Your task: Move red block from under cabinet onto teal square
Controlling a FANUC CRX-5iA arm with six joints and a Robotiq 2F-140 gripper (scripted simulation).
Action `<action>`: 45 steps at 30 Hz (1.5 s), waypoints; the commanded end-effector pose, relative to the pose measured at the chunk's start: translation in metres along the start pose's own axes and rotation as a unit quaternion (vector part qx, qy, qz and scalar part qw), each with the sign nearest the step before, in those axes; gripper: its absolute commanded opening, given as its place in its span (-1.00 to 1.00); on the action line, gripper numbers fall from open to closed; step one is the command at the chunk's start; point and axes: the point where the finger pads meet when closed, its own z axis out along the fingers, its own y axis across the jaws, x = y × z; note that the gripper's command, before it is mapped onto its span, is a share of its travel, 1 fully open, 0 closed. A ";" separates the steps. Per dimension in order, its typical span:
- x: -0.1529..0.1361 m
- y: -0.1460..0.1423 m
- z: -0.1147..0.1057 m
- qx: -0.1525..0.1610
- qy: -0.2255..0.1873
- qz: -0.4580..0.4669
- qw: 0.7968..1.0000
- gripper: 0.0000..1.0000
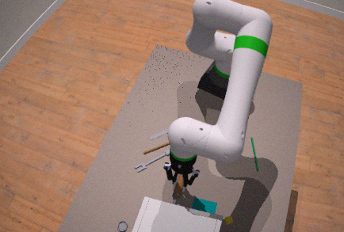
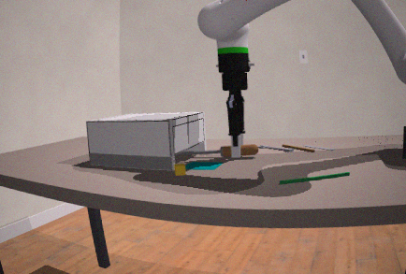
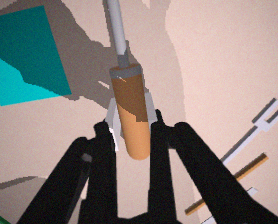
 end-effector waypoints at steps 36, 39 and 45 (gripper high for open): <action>0.029 0.000 0.000 0.000 0.000 0.000 1.000 -1.00; 0.029 0.000 0.000 0.000 0.000 0.000 1.000 -1.00; 0.029 0.000 0.000 0.000 0.000 0.000 1.000 -1.00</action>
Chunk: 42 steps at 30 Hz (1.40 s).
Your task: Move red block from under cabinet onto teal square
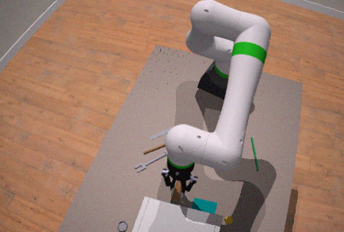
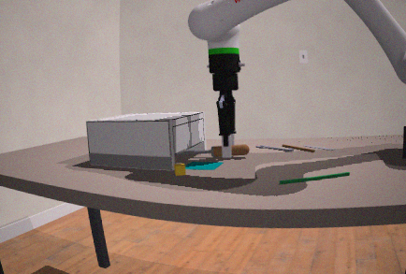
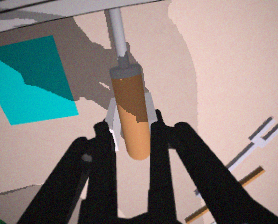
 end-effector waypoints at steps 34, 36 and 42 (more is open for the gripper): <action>0.000 0.000 0.000 0.000 0.000 0.000 1.000 -1.00; 0.000 0.000 0.000 0.000 0.000 0.000 1.000 -1.00; 0.000 -0.004 0.000 0.000 0.000 0.000 1.000 -1.00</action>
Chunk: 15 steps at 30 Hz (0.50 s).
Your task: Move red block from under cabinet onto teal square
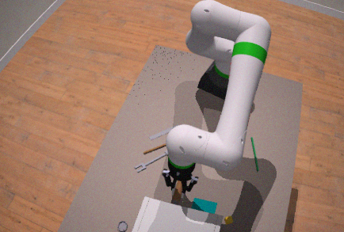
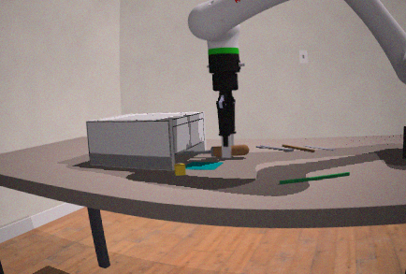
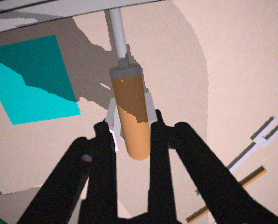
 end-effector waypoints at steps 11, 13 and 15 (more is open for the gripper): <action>0.000 -0.020 0.000 0.000 0.000 0.000 1.000 -1.00; 0.000 -0.026 0.000 0.000 0.000 0.000 1.000 -1.00; 0.000 -0.032 0.000 0.000 0.000 0.000 1.000 -1.00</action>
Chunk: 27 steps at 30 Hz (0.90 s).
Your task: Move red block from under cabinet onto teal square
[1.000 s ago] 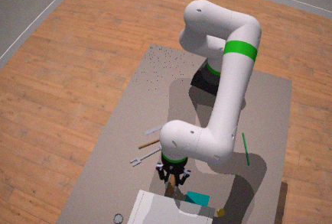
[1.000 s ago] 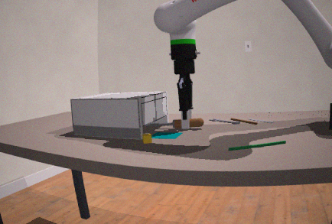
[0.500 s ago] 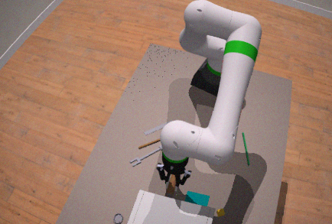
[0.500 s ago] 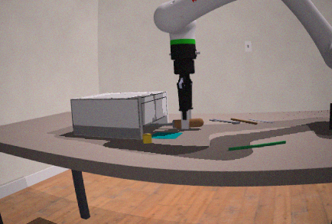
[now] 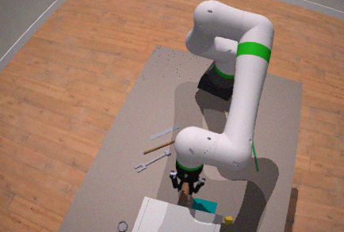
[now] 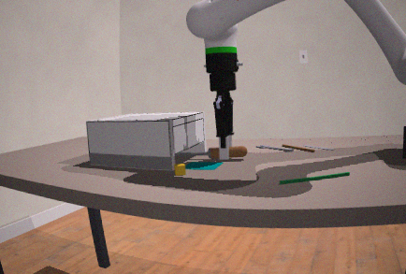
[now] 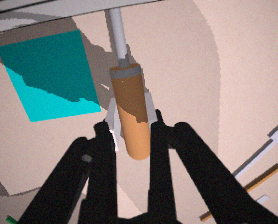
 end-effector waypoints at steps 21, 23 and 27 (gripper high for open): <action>0.000 -0.045 0.000 0.000 0.000 0.000 1.000 -1.00; 0.000 -0.045 0.000 0.000 0.000 0.000 1.000 -1.00; 0.000 -0.046 0.000 0.000 0.000 0.000 1.000 -1.00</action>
